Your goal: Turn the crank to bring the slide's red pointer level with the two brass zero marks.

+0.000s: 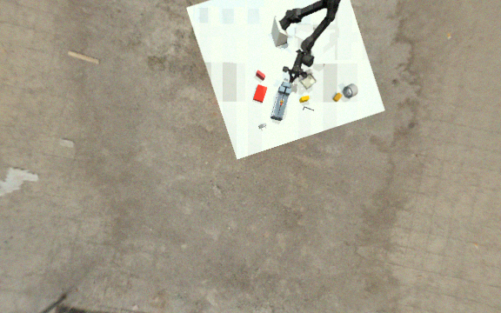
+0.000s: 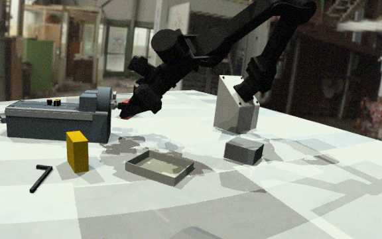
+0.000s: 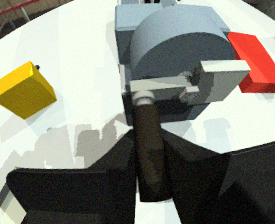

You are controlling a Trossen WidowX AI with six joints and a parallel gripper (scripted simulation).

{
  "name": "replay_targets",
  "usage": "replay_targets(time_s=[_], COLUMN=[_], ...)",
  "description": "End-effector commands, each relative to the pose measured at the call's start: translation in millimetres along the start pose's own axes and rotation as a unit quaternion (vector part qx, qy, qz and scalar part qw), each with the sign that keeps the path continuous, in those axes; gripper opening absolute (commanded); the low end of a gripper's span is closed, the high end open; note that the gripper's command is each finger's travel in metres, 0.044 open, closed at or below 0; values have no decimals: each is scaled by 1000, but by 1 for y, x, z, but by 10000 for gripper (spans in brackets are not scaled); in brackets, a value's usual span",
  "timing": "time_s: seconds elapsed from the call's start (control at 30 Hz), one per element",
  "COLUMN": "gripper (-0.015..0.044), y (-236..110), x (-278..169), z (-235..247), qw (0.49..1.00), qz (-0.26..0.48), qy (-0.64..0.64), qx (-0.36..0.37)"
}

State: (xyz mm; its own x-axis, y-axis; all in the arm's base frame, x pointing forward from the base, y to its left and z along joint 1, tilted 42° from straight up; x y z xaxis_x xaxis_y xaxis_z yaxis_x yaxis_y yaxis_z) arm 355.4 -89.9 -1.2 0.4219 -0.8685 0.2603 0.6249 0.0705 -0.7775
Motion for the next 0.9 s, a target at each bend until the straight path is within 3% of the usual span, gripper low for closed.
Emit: replay_targets(time_s=[0.0, 0.87], gripper=[0, 0], y=[-7, -22], x=[7, 23], z=[0, -20], qw=[1000, 1000], qz=[-3, -4], qy=[-1, -1], qx=[2, 2])
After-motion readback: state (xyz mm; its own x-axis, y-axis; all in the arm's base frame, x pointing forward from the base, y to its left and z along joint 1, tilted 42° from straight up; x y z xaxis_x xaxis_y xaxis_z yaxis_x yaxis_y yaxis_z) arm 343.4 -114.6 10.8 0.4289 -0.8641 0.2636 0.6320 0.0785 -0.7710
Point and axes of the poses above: the point midway between the two fingers, 35 mm back from their tips, its own y axis out along the fingers, its own z axis across the jaws, x = y × z, the point moved 5 cm from there along -y, back along the fingers, and after that the axes turned 1 degree about y, right-handed, at the moved point
